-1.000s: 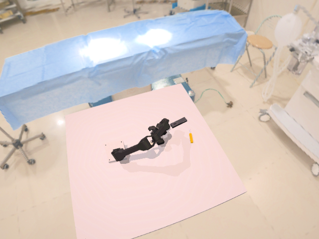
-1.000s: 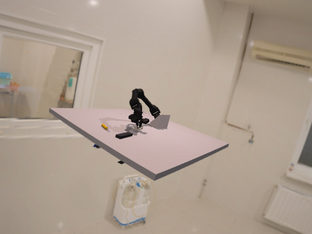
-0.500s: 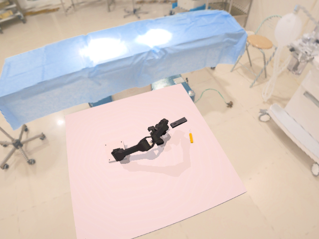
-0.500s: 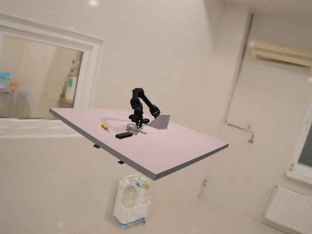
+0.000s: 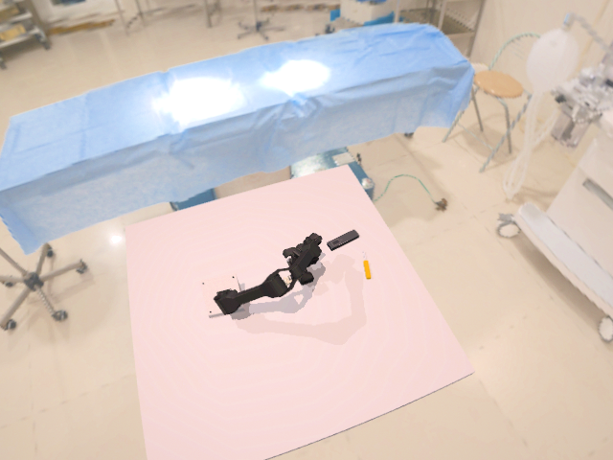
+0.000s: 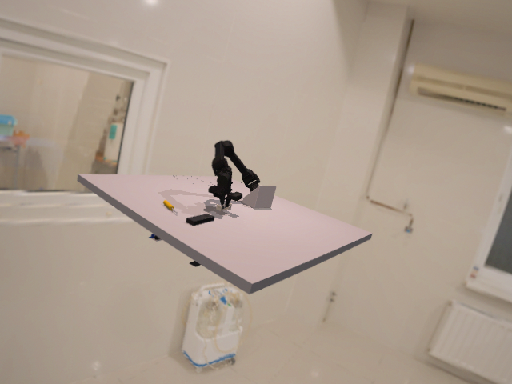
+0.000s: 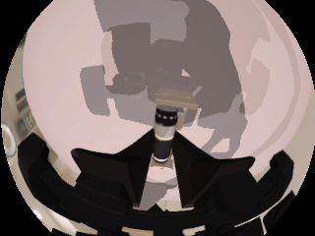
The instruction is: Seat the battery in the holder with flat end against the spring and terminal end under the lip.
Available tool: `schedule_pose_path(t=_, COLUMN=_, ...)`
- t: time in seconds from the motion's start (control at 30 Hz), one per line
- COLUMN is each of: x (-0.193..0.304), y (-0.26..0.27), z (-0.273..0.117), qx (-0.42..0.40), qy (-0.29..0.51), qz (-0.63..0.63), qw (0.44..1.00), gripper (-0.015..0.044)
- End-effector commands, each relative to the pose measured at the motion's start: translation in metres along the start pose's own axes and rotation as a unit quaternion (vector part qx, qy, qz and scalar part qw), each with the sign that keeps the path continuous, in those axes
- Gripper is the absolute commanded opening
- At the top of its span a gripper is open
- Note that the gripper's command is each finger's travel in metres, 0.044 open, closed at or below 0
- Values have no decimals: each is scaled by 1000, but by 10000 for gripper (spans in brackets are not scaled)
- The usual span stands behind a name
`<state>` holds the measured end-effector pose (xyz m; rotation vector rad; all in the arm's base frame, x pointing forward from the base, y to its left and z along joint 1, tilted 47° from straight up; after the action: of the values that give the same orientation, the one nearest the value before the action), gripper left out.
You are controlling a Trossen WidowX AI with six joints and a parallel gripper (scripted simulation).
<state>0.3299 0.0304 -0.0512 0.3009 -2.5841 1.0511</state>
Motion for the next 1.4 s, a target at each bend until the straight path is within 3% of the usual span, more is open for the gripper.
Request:
schedule_pose_path(t=0.0, x=-2, y=-3, z=-2, qx=2, qy=-16, qz=5, qw=1000, gripper=66)
schedule_pose_path(t=1.37, x=9, y=-3, z=5, qx=4, qy=-94, qz=7, qw=996, gripper=66)
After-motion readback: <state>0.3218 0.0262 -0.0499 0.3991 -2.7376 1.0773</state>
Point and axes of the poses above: the point midway between the two fingers, 35 mm back from their tips, its own z axis out along the fingers, its own y axis across the jaws, x = y × z, the point moved 2 cm from there along -z, back along the fingers, and after that the axes turned 6 degrees about -z, right-handed, at the moved point
